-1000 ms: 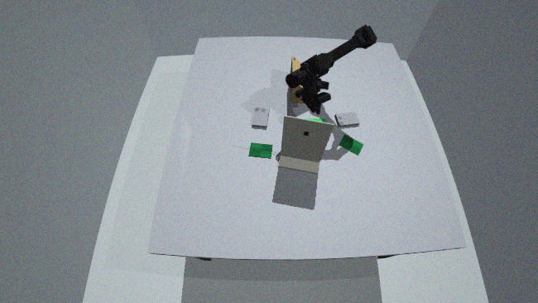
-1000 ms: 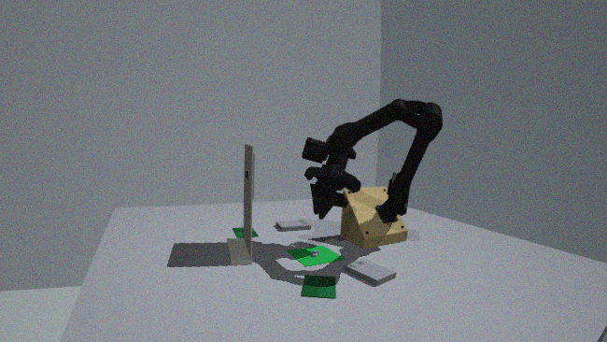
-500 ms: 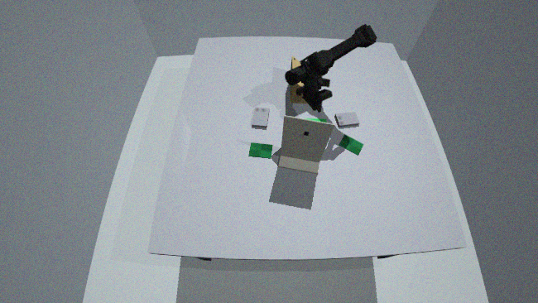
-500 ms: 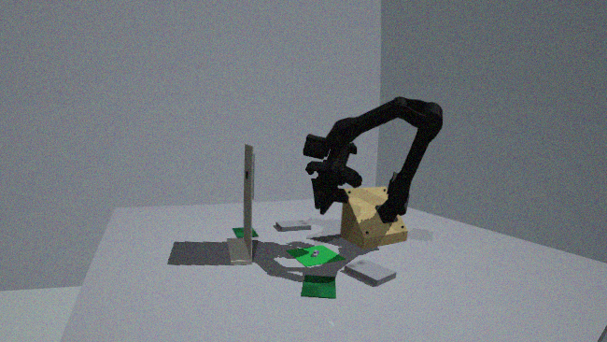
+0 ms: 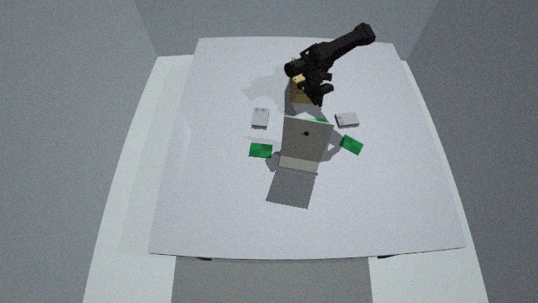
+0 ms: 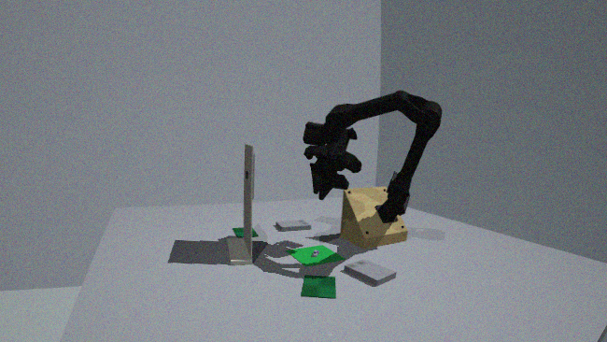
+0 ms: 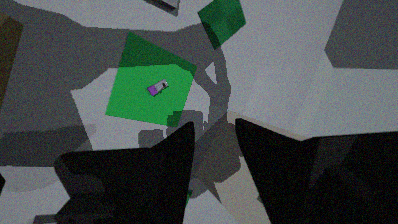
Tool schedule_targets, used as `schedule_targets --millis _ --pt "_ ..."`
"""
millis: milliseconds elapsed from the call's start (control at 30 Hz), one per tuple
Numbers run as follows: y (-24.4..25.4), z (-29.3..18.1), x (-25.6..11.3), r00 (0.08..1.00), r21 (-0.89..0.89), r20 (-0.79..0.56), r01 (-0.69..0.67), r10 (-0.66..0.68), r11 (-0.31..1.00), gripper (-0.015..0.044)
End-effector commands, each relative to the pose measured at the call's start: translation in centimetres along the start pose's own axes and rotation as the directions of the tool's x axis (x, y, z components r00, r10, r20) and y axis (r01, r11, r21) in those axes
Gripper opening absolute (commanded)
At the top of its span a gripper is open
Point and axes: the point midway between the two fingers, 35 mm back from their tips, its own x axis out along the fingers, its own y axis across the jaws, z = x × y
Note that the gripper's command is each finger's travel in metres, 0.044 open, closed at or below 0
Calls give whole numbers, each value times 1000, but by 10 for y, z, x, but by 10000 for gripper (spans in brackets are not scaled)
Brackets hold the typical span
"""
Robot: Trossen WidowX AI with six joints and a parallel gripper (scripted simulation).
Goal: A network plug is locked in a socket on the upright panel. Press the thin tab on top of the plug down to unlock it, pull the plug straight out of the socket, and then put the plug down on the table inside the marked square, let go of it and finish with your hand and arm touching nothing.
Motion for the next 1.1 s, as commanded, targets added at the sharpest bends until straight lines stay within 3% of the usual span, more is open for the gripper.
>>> schedule_targets --millis 0,633,967,1067 --pt "-6 -1 -10 1000 6 -2 -8 8 1000 156" --pt "-36 7 -57 1000 36 -3 -11 11 999 156" --pt "-36 7 -57 1000 36 -3 -11 11 999 419" --pt "-36 7 -57 1000 36 -3 -11 11 999 440"
